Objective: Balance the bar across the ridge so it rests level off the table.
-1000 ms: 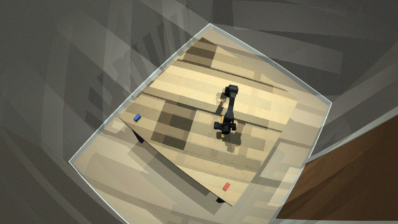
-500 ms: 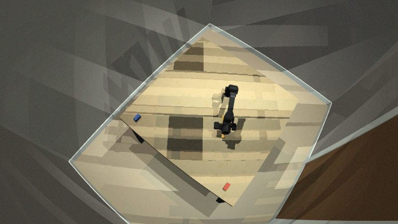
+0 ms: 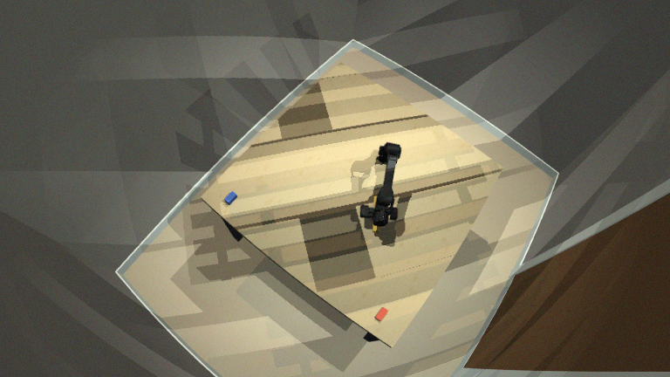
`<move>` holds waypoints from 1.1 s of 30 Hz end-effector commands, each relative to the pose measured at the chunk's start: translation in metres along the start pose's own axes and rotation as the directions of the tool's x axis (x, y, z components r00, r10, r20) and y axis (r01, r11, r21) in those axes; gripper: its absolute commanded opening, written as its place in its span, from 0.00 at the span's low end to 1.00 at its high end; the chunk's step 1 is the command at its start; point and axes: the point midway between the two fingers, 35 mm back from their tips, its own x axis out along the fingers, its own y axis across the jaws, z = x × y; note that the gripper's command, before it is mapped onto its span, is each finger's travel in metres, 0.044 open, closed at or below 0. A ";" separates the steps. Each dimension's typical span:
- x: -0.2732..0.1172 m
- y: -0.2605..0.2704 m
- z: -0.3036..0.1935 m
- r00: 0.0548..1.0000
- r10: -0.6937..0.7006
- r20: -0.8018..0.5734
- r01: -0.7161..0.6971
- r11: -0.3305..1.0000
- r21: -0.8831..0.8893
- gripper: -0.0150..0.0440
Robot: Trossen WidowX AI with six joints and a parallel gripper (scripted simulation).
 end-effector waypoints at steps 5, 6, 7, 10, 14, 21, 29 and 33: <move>0.000 0.000 0.000 1.000 0.000 0.000 0.000 1.000 0.000 0.54; 0.000 0.000 0.000 1.000 0.000 0.000 0.000 1.000 0.000 0.54; 0.000 0.000 0.000 1.000 0.000 0.000 0.000 1.000 0.000 0.54; 0.000 0.000 0.000 1.000 0.000 0.000 0.000 1.000 0.000 0.54; 0.000 0.000 0.000 1.000 0.000 0.000 0.000 1.000 0.000 0.54; 0.000 0.000 0.000 1.000 0.000 0.000 0.000 1.000 0.000 0.54; 0.000 0.000 0.000 1.000 0.000 0.000 0.000 1.000 0.000 0.54; 0.000 0.000 0.000 1.000 0.000 0.000 0.000 1.000 0.000 0.54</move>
